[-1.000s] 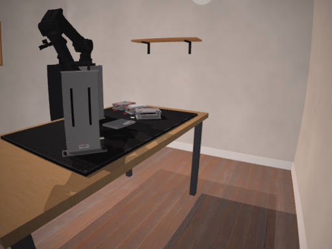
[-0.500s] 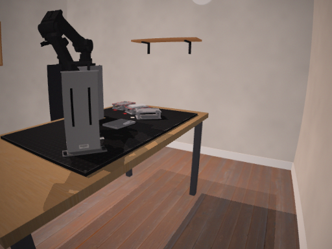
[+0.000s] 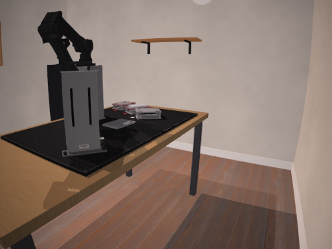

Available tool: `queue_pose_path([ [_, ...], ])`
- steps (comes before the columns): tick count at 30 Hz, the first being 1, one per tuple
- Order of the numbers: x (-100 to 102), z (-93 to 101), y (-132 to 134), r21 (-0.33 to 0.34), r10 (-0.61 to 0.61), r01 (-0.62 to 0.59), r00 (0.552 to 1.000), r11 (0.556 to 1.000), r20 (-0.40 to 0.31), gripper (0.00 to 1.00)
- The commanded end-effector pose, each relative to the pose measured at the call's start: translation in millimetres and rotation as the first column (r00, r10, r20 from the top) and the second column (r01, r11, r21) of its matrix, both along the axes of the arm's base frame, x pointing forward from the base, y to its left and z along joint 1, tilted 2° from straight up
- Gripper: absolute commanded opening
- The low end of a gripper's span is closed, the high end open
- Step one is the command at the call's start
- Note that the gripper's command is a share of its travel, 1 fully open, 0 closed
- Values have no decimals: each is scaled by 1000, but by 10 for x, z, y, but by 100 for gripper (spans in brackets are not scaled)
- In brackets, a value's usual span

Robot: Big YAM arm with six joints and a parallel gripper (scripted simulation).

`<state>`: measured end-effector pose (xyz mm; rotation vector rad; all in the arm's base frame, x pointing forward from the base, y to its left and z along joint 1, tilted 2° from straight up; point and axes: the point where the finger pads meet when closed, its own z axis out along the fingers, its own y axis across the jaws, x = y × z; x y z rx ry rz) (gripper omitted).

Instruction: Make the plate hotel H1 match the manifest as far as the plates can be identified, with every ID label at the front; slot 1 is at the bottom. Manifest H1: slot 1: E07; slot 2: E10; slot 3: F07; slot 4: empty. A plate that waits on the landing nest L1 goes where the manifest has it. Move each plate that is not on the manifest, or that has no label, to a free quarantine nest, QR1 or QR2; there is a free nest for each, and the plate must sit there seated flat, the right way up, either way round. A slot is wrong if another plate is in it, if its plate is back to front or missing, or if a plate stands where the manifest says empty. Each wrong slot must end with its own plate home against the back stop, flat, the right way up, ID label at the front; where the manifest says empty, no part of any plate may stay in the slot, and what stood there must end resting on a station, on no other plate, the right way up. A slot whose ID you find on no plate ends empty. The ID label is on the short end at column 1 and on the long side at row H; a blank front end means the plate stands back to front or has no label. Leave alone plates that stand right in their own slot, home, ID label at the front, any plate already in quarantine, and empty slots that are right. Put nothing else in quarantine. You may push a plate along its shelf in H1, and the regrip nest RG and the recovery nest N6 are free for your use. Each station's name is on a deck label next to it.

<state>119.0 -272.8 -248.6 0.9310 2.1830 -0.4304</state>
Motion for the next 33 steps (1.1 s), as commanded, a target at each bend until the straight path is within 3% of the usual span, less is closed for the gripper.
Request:
queue_pose_path([
  [1, -33, -10, -23, -16, -3, 3, 1000, 1000, 1, 86],
  [33, -34, -148, -29, -18, -3, 3, 1000, 1000, 0, 86],
])
